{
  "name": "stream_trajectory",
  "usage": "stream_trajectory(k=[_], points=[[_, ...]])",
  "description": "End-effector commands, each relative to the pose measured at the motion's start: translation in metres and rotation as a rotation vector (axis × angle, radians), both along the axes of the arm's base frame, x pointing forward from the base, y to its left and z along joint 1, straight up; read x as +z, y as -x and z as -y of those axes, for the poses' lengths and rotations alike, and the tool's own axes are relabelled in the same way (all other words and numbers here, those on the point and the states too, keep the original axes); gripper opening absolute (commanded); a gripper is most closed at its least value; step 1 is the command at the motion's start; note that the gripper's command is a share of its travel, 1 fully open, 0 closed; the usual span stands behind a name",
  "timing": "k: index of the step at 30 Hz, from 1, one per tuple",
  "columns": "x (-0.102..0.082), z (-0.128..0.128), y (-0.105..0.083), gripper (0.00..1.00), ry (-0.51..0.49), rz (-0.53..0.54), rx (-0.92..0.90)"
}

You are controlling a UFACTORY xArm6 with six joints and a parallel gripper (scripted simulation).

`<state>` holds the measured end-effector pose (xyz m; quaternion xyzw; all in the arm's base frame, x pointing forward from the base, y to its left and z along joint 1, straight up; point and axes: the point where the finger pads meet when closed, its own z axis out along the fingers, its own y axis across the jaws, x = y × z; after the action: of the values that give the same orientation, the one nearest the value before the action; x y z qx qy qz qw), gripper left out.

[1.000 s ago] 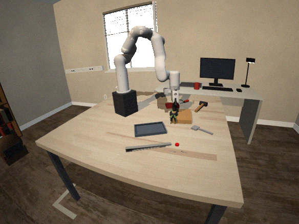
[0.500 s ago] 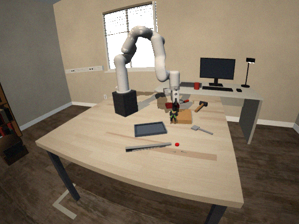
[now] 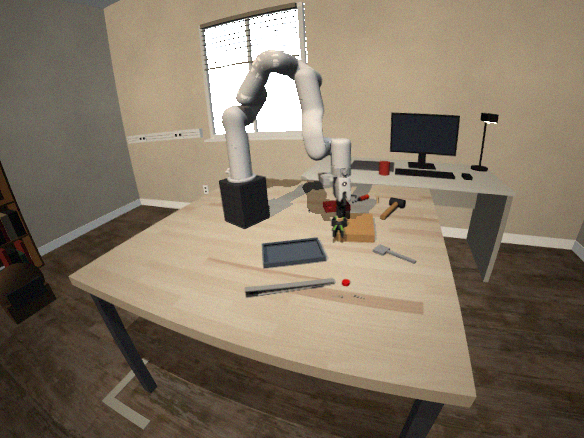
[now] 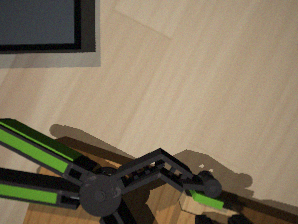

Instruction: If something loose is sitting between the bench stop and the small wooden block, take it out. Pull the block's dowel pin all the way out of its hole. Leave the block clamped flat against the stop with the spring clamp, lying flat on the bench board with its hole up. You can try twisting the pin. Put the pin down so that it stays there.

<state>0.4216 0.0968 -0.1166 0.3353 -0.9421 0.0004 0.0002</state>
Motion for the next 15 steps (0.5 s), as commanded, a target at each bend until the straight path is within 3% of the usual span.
stream_trajectory(k=[1,15], points=[[0.0012,-0.0004,-0.0017,0.00,-0.002,0.004,0.009],[0.0013,-0.0004,-0.0017,0.00,-0.002,0.004,0.093]])
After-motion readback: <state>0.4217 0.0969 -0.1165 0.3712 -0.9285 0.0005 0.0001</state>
